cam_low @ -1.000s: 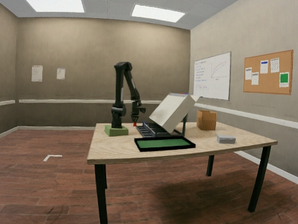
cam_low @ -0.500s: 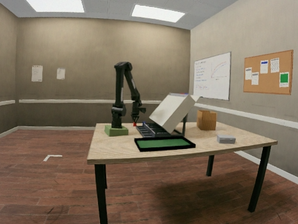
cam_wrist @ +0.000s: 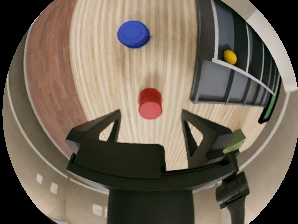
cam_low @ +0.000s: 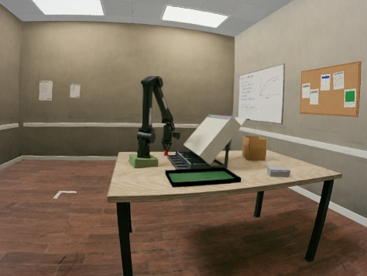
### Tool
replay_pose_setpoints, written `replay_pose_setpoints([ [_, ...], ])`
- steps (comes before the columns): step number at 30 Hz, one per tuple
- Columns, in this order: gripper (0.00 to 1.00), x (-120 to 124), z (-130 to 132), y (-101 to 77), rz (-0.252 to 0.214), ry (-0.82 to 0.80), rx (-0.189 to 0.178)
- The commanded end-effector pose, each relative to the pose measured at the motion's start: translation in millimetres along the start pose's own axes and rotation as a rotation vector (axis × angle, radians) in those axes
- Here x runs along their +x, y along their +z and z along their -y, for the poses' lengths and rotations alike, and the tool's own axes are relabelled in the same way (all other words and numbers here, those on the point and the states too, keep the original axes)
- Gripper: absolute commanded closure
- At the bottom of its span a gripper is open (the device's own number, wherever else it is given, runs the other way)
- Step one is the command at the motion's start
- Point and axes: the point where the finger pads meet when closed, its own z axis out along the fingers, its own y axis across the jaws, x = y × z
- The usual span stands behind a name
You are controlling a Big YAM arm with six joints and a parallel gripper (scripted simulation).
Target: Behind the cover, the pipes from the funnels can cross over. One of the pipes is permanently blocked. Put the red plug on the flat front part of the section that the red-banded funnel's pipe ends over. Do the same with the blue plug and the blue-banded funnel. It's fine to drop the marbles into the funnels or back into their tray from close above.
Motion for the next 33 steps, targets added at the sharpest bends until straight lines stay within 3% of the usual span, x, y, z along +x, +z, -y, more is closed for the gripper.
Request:
replay_pose_setpoints([
  [1, 0.13, -13, -10, -5.1, 0.012, 0.001, -0.015],
  [14, 0.13, -5, -6, 20.1, 0.01, -0.001, -0.012],
  [33, 0.13, -5, -5, 26.6, 0.03, 0.001, -0.04],
])
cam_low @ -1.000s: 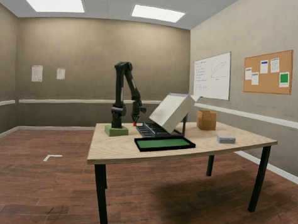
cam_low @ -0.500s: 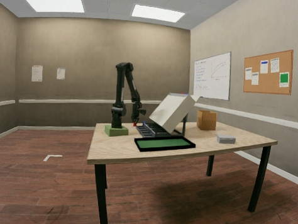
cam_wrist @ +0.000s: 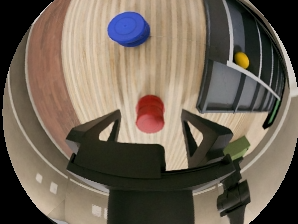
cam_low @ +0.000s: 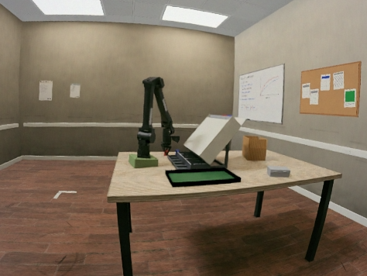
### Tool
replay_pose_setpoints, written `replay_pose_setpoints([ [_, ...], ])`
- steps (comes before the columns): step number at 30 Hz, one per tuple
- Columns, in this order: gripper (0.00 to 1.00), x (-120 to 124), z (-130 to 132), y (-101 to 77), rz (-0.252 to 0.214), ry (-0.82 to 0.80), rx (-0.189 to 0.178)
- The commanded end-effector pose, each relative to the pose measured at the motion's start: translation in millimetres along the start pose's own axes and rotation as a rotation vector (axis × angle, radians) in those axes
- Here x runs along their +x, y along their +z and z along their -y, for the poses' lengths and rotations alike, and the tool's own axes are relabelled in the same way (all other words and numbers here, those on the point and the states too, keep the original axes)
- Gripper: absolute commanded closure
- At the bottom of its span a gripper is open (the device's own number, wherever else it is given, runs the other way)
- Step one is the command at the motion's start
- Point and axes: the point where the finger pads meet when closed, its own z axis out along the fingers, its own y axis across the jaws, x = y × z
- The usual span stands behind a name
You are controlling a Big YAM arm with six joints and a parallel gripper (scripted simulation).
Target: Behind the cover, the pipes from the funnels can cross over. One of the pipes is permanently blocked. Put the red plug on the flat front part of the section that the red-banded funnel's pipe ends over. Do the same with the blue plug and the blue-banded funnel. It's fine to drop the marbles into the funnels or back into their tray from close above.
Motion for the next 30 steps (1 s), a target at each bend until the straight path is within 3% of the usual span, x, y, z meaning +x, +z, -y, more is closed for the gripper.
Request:
replay_pose_setpoints([
  [1, 0.13, -6.2, -4.9, -0.7, 0.014, 0.0, -0.018],
  [30, 0.13, -9.8, -5.1, -3.4, 0.01, -0.001, -0.012],
])
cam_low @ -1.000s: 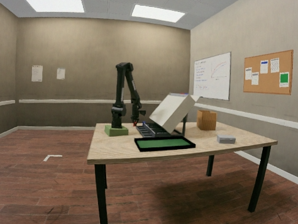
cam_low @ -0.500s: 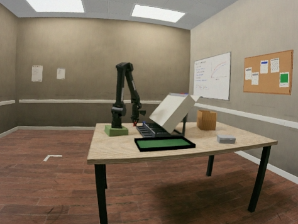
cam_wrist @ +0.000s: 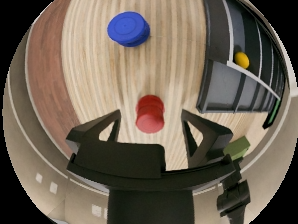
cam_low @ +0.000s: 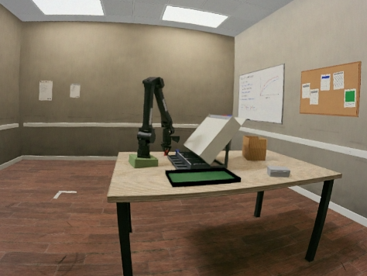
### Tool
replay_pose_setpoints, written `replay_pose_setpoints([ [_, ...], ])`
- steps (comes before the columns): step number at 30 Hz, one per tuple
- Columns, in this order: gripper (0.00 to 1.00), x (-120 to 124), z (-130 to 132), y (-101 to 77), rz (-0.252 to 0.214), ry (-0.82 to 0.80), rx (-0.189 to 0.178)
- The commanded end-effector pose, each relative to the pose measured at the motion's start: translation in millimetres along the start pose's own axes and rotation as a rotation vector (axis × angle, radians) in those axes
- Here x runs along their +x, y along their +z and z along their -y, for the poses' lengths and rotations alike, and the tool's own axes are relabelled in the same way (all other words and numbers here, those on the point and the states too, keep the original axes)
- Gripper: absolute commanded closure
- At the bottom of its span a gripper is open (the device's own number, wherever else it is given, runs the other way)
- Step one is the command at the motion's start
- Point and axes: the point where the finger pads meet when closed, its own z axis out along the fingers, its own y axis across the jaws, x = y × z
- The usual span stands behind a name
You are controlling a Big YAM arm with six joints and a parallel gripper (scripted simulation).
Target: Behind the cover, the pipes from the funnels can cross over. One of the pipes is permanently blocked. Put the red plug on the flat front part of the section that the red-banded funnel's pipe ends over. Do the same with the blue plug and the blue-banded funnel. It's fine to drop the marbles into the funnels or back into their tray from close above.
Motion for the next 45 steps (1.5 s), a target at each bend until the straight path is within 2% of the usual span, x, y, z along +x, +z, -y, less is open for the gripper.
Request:
replay_pose_setpoints([
  [1, 0.13, -10.1, -5.2, -3.7, 0.01, -0.001, -0.012],
  [45, 0.13, -14.2, -7.7, -8.3, 0.016, 0.0, -0.018],
])
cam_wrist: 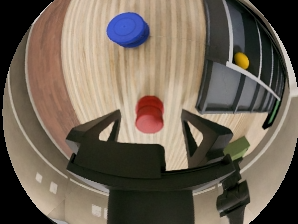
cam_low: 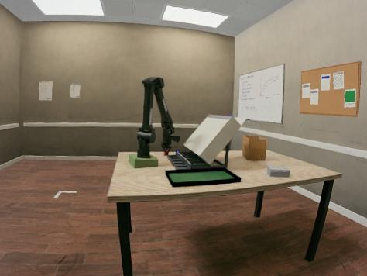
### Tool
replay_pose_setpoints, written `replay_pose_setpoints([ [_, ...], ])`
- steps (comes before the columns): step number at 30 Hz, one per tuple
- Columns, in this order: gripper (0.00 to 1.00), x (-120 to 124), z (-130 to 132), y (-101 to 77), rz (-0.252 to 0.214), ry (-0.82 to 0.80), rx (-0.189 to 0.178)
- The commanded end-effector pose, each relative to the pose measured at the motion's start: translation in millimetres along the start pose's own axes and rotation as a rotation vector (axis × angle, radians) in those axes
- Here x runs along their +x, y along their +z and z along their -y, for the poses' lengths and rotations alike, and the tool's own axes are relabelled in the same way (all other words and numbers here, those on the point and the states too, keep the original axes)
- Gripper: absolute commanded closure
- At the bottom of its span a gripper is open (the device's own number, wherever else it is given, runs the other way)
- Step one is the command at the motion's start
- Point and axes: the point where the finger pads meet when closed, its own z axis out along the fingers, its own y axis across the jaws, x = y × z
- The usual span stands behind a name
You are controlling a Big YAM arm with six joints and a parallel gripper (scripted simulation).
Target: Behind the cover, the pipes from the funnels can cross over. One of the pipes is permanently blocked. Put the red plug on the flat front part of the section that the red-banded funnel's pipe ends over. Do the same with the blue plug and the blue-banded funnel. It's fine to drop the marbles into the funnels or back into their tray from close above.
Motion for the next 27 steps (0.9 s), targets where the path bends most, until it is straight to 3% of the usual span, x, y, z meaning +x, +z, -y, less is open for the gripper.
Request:
replay_pose_setpoints([
  [1, 0.13, -13.5, -8.4, -8.4, 0.016, 0.001, -0.018],
  [27, 0.13, -14.3, -9.7, -11.1, 0.016, 0.001, -0.018],
])
